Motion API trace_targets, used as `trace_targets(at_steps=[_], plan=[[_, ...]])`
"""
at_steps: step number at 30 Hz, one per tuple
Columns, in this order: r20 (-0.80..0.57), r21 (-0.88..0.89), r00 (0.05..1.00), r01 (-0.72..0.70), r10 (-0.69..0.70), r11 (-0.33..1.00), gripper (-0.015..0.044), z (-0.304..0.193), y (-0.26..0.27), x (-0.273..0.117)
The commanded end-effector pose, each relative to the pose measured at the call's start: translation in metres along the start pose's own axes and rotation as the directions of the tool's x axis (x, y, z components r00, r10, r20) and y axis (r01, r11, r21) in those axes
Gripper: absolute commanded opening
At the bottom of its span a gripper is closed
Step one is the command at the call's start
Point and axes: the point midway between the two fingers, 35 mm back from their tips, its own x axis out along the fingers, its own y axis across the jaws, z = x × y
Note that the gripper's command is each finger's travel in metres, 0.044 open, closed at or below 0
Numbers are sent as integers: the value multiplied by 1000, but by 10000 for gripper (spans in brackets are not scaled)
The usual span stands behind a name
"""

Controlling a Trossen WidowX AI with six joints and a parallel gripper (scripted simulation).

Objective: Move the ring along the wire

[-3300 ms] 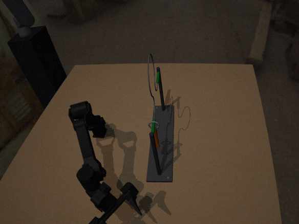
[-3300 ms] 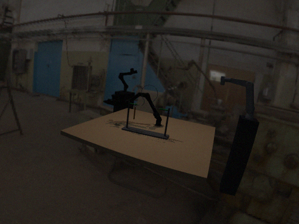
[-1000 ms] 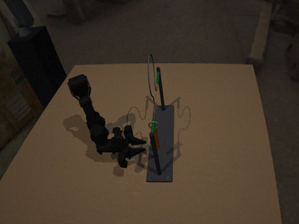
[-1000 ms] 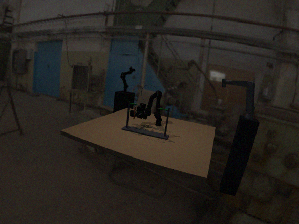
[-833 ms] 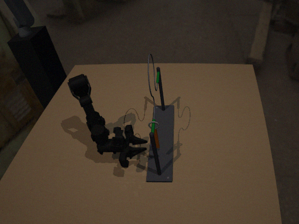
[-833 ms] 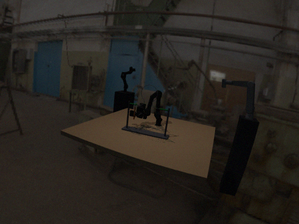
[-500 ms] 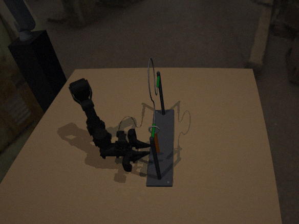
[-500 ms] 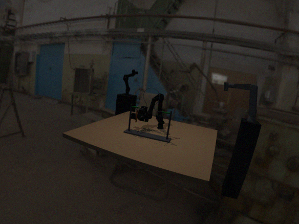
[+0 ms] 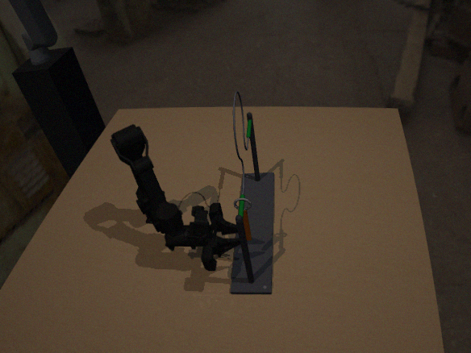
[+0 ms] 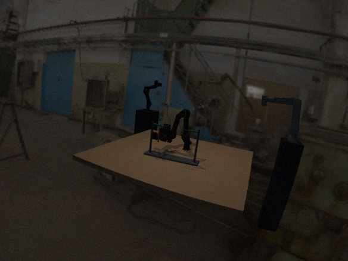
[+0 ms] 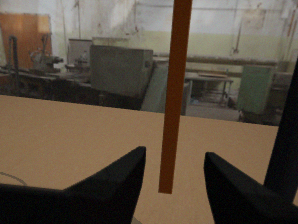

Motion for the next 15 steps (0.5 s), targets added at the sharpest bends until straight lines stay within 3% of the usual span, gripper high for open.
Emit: trace_targets(at_steps=[1, 15], plan=[[-7, 13, 1000, 3, -3, 1000, 160, -3, -1, 6], [-5, 13, 1000, 3, -3, 1000, 160, -3, 2, 28]])
